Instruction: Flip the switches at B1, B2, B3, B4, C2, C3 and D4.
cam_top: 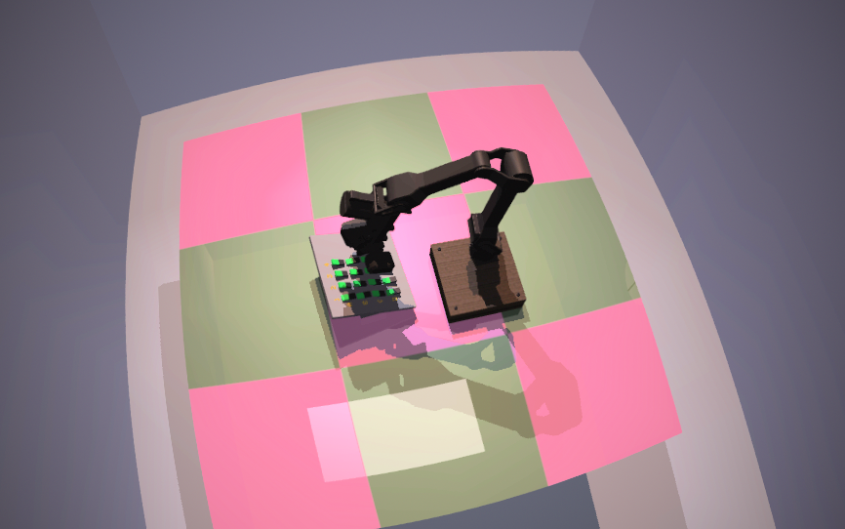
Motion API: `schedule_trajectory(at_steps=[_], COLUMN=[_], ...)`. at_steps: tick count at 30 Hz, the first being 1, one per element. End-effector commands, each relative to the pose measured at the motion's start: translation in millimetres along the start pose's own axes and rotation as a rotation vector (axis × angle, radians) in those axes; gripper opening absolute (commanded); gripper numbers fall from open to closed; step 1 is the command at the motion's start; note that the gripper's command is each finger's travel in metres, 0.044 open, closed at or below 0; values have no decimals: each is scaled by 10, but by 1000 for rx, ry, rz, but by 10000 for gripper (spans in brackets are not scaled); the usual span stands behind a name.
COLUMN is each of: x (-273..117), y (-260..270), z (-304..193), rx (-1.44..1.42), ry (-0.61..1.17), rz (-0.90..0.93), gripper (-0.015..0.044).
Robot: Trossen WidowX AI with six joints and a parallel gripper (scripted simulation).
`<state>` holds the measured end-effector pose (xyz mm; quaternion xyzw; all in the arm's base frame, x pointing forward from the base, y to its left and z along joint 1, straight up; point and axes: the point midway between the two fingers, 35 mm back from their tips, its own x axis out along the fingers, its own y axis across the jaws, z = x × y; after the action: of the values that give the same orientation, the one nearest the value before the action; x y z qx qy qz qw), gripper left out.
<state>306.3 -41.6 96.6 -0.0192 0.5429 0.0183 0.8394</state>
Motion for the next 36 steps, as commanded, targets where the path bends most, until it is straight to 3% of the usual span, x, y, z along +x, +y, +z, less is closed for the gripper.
schedule_trajectory(at_steps=[1, 36], x=[60, 185], y=[11, 12], z=[-22, -25], rx=[-1, -1], ry=[9, 9], rz=[8, 8], gripper=[0, 0])
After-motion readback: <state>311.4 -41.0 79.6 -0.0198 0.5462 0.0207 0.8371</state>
